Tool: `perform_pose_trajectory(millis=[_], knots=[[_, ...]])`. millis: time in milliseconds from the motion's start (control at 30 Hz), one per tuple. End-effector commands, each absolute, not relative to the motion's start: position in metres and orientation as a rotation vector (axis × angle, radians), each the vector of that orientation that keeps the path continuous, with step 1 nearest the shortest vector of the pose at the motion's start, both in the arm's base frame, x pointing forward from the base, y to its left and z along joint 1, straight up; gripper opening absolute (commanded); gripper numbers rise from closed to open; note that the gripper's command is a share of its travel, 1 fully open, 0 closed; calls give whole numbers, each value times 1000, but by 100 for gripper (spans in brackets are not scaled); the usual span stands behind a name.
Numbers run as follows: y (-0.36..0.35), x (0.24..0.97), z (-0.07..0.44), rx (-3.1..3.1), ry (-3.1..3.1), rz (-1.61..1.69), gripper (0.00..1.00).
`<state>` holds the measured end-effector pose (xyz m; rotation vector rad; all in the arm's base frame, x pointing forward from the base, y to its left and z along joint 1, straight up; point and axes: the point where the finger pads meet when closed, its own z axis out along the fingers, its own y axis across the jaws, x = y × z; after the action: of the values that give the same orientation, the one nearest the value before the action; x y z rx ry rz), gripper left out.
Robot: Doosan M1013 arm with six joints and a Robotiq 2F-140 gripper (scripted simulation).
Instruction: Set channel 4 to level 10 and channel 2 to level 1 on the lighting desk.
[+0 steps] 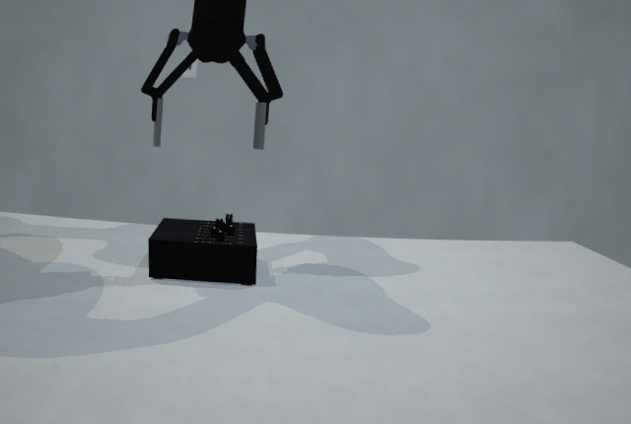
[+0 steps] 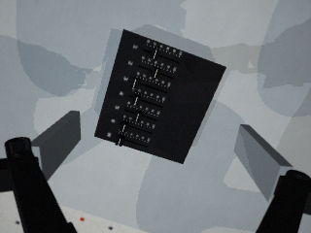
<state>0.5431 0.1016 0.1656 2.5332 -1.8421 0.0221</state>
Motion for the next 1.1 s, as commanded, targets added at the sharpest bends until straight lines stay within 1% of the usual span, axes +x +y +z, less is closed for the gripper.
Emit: perform_pose_trajectory(millis=[0,300,400,433,600,633,767,1067], knots=[[91,542,150,2771,-1475,12,100],[70,538,120,3001,-844,28,100],[69,538,118,3018,-772,29,100],[68,537,117,3063,-557,28,100],[67,537,114,3109,-220,23,100],[67,537,114,3117,-147,20,10],[67,537,114,3140,92,7,10],[67,537,114,3140,92,7,10]])
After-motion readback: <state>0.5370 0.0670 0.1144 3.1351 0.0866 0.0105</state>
